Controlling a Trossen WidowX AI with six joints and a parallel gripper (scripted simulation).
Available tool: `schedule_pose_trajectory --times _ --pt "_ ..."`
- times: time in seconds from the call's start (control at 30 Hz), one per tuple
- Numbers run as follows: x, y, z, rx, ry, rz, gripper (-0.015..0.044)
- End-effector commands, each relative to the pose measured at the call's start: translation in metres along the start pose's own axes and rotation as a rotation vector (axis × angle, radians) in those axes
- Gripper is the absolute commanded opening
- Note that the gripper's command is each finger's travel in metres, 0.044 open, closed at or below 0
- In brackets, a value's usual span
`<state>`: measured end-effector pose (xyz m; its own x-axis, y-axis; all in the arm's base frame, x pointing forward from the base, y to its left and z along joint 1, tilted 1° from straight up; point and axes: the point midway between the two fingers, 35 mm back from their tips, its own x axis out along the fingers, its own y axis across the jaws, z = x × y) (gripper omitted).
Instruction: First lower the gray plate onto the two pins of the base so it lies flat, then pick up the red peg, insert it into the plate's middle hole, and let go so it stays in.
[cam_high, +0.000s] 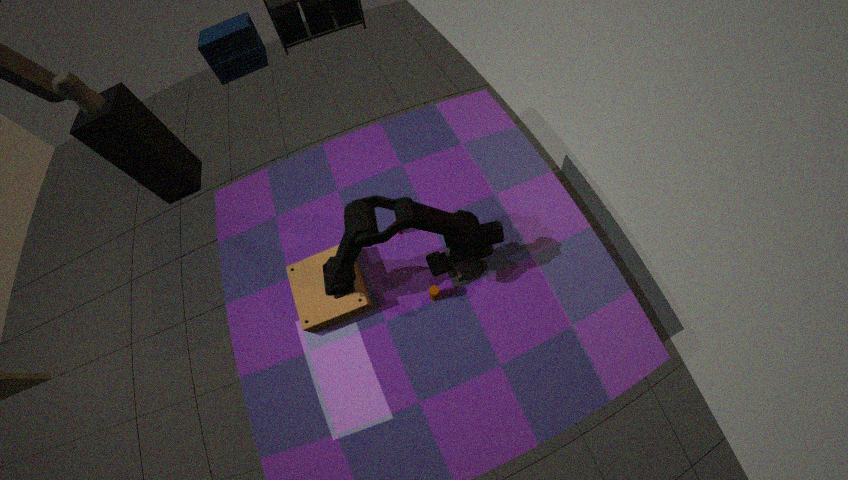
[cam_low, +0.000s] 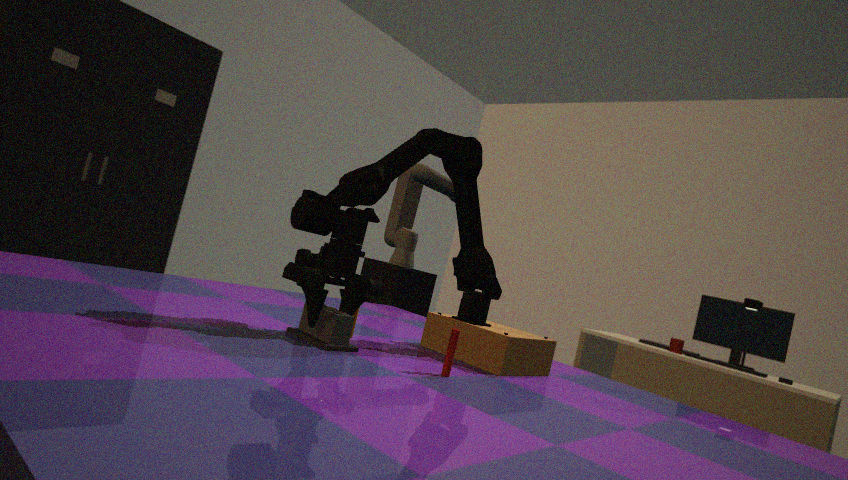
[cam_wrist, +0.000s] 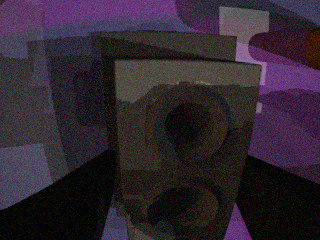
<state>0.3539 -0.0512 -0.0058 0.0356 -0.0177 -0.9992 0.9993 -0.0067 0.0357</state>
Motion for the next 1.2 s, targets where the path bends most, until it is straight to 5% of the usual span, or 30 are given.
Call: schedule_pose_trajectory --times 0.0,0.1,0.23,0.5,0.8,1.17 --pt "0.0 0.0 0.0 0.0 0.0 0.0 0.0368" --pt "0.0 0.0 0.0 0.0 0.0 0.0 0.044" --pt "-0.003 0.0 0.0 0.0 0.0 0.0 0.044" --pt "-0.116 0.001 0.0 -0.005 0.001 0.002 0.044" --pt "-0.119 0.003 -0.002 -0.011 0.001 0.003 0.044" --pt "-0.125 -0.077 -0.15 -0.401 0.013 0.01 0.044"
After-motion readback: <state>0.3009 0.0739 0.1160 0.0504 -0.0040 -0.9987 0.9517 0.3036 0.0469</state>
